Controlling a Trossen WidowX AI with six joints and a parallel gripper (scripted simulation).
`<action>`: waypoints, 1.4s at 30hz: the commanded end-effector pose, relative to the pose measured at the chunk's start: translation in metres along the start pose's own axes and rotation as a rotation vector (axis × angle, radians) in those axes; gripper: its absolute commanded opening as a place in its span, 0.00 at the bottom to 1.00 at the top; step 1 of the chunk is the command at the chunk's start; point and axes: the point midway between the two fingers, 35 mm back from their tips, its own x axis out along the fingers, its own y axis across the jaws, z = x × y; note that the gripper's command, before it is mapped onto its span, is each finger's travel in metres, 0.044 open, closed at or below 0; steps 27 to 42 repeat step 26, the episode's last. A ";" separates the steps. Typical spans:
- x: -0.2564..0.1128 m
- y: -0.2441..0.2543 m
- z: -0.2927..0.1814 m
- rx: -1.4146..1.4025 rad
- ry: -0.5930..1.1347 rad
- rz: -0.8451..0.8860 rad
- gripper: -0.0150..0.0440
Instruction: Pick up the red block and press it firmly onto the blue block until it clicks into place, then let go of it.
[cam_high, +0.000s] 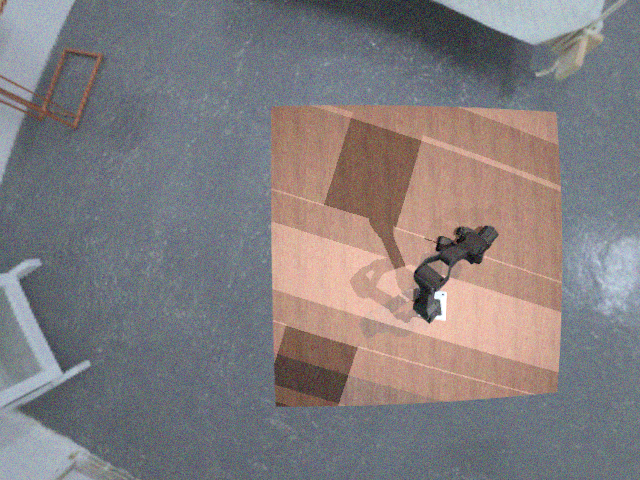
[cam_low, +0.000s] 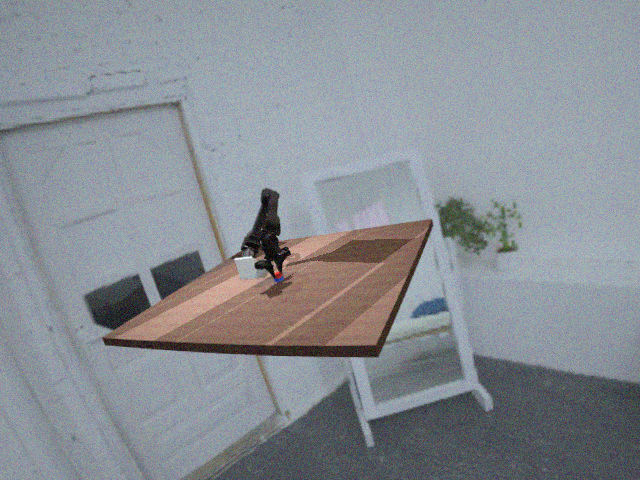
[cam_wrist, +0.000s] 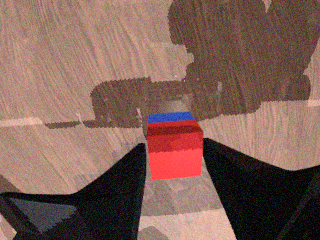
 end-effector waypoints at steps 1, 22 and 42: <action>0.000 0.000 0.000 -0.001 0.001 -0.001 0.63; -0.101 -0.003 0.005 0.004 0.002 -0.003 0.63; -0.101 -0.003 0.005 0.004 0.002 -0.003 0.63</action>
